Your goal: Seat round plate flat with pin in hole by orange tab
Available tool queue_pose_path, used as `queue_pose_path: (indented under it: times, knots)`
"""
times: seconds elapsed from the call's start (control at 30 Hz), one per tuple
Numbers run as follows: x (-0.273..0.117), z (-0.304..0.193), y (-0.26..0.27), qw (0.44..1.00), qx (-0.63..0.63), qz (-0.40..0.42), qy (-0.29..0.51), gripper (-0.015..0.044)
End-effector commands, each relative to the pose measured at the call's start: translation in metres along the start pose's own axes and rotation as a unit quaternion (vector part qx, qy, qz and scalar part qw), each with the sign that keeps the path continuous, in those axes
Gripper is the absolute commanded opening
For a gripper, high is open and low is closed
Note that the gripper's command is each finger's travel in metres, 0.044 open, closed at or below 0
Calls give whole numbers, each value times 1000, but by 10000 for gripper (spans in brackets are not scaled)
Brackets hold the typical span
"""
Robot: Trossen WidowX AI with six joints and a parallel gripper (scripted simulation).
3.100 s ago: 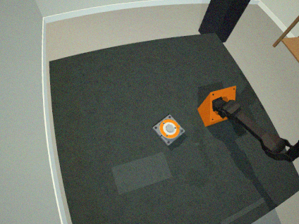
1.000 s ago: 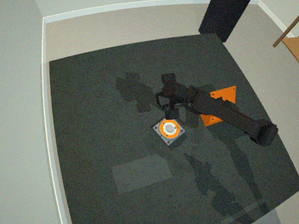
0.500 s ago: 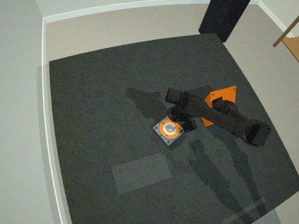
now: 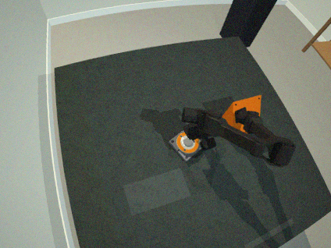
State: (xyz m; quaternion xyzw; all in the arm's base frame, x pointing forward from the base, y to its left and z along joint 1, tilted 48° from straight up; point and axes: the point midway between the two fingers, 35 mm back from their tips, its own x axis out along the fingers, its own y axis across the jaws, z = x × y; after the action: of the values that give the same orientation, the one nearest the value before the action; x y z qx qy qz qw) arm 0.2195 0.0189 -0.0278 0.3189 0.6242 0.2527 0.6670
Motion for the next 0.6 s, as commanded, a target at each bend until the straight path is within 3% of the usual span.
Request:
queue_pose_path:
  times: [0.0,0.57]
  knots:
    - [10,-3,2,1000,4,4,1,0]
    - [11,-5,18,1000,4,4,1,0]
